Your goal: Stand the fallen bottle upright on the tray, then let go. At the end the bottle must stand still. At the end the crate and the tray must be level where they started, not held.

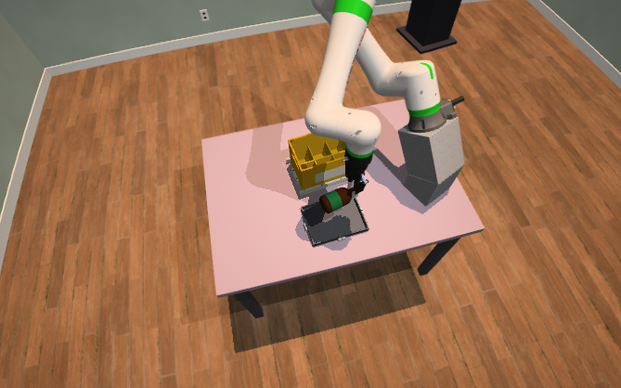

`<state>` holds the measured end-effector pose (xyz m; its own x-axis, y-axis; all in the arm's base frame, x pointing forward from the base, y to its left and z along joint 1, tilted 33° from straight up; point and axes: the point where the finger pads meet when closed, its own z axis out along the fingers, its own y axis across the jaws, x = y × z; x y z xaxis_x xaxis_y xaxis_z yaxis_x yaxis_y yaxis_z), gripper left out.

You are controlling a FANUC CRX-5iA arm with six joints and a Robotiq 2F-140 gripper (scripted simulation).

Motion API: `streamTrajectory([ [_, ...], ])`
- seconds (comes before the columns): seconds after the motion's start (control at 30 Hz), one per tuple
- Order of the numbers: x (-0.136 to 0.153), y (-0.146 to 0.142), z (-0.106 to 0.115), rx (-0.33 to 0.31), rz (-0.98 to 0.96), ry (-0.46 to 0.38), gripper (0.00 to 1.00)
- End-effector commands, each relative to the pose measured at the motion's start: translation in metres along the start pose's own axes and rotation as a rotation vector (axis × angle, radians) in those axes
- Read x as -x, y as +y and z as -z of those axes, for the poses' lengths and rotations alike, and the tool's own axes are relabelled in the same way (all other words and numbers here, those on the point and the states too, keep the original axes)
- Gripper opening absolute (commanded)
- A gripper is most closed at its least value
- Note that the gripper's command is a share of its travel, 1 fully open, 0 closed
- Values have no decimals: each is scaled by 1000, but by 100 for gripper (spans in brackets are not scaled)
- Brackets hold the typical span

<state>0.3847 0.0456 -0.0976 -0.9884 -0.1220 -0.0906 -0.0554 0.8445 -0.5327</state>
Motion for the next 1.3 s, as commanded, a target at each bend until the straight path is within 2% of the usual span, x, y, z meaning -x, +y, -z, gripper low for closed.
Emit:
streamTrajectory([
  [0.0, 0, 0, 2, 0, 0, 0, 0],
  [1.27, 0, 0, 6, 0, 0, 0, 0],
])
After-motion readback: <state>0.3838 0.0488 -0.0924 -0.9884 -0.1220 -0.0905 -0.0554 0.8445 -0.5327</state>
